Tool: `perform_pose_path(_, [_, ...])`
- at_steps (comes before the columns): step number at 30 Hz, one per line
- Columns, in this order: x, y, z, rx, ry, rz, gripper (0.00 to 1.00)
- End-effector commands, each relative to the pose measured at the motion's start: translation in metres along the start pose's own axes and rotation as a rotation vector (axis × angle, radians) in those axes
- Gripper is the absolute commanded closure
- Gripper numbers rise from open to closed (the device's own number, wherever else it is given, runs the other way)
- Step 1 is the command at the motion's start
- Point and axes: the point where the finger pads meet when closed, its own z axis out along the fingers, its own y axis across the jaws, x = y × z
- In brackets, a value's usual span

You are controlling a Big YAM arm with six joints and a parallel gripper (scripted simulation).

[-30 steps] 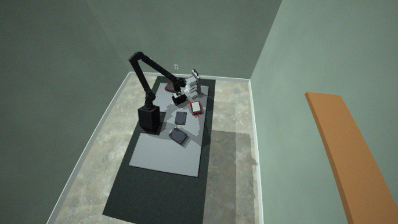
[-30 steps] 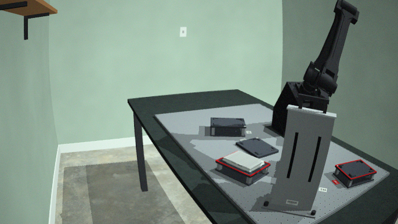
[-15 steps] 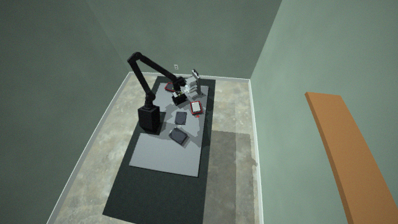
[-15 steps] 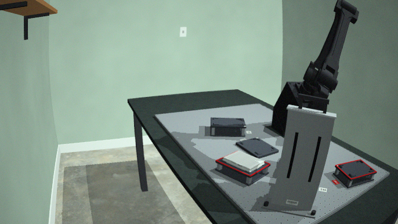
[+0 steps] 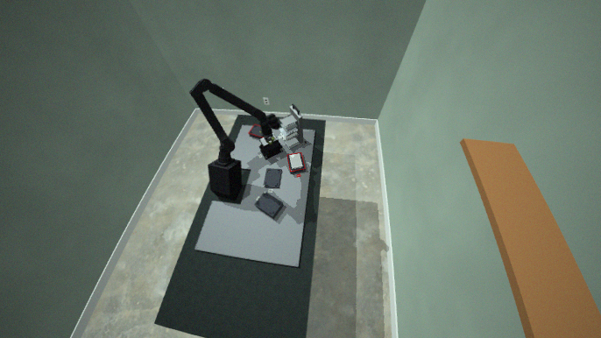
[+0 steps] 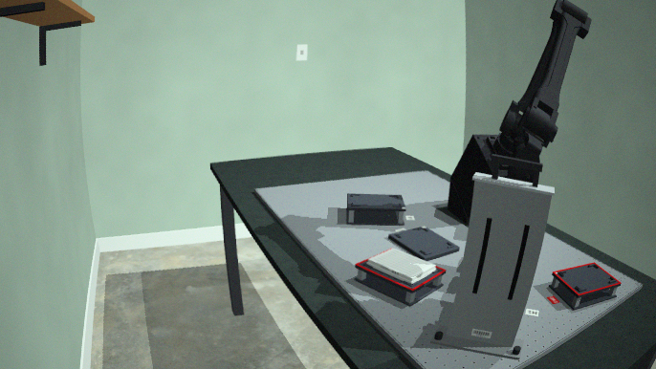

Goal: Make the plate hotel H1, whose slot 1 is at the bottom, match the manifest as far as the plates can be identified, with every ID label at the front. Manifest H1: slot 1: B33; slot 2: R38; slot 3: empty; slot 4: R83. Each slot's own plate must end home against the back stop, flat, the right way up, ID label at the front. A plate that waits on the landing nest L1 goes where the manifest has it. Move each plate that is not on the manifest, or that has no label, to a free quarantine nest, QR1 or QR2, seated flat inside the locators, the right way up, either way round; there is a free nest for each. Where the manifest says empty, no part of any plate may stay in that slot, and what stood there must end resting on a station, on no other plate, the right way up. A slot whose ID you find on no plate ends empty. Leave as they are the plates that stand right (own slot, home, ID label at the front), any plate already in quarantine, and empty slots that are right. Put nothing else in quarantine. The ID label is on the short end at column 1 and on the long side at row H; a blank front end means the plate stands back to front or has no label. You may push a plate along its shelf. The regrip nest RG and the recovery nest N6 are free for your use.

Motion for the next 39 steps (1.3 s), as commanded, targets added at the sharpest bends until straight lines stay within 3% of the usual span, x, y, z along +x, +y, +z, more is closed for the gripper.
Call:
perform_pose_path(1, [-0.025, 0.003, -0.027, 0.000, -0.060, -0.022, 0.14])
perform_pose_path(39, [-0.022, 0.004, -0.116, 0.008, -0.065, -0.028, 0.14])
